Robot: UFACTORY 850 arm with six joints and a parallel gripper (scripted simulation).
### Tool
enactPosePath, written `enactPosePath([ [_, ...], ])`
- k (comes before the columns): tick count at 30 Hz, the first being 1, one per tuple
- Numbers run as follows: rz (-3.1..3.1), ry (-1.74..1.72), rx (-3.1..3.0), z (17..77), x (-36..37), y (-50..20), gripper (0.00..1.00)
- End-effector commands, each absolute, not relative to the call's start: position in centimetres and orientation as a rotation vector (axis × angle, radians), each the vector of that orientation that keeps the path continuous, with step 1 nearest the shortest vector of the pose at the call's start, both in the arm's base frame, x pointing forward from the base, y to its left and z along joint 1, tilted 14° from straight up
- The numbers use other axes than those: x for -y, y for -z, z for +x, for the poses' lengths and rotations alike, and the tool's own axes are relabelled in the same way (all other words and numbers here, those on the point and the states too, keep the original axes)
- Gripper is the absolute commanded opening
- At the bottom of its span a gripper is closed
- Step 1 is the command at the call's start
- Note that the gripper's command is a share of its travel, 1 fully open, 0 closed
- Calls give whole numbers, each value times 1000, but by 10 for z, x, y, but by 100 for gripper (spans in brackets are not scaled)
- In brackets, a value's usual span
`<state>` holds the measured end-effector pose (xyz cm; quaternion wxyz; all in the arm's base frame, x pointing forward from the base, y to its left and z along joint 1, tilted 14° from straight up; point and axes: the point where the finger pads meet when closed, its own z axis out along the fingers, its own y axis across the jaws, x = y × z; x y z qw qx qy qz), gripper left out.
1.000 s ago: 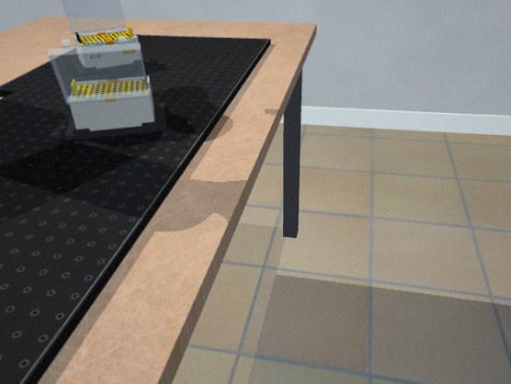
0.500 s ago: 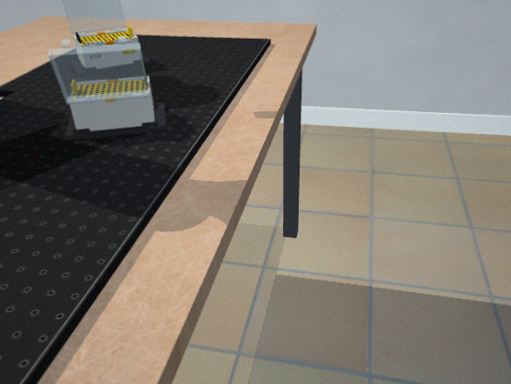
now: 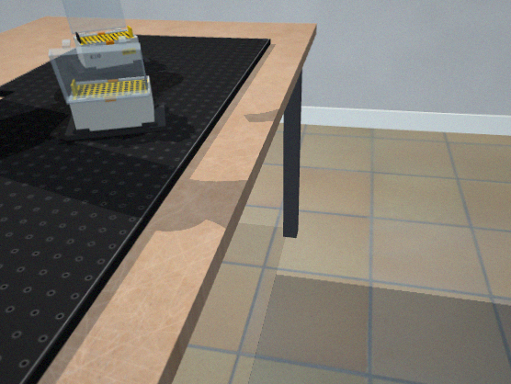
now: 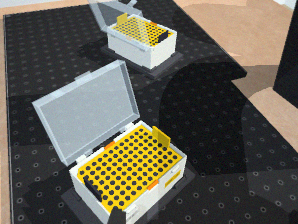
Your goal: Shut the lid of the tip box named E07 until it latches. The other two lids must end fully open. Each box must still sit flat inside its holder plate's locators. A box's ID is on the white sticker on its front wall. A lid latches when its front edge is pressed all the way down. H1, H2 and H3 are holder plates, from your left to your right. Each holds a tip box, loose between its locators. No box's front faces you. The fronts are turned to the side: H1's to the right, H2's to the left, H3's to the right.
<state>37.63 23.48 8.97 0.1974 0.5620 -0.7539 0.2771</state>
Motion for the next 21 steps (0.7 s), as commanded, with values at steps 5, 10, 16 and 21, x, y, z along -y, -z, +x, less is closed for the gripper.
enactPosePath([
  [5,1739,-885,1993,376,-233,-90,100],
  [10,1739,-885,1993,380,-235,-71,100],
  [16,1739,-885,1993,385,-236,-51,100],
  [21,1739,-885,1993,391,-238,-27,100],
])
